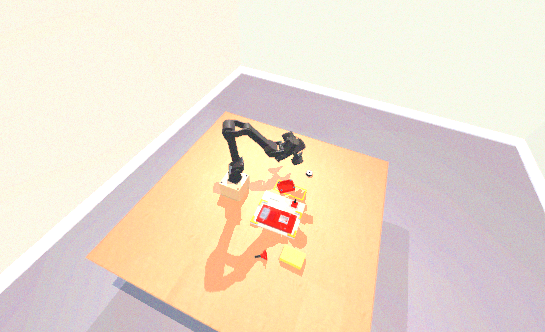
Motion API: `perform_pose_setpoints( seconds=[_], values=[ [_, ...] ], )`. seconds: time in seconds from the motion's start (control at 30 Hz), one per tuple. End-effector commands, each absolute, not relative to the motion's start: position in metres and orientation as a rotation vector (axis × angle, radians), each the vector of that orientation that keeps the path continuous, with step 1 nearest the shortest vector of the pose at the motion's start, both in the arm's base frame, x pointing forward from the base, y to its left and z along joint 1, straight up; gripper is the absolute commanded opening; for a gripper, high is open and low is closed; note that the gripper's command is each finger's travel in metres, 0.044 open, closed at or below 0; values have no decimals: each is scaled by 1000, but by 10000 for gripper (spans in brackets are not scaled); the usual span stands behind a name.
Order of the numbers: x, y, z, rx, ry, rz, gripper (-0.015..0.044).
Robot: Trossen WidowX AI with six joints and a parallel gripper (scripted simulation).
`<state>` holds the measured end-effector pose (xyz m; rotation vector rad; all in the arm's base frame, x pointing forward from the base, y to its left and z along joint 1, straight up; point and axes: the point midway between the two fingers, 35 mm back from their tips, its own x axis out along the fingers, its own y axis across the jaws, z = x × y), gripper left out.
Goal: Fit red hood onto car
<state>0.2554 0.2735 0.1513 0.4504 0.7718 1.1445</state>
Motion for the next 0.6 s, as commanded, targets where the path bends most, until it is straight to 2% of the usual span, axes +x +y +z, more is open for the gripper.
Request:
perform_pose_setpoints(
  seconds=[0.0, 0.57],
  values=[
    [262, 250, 111, 333, 695, 1057, 440],
    [244, 142, 14, -184, 495, 725, 440]
  ],
)
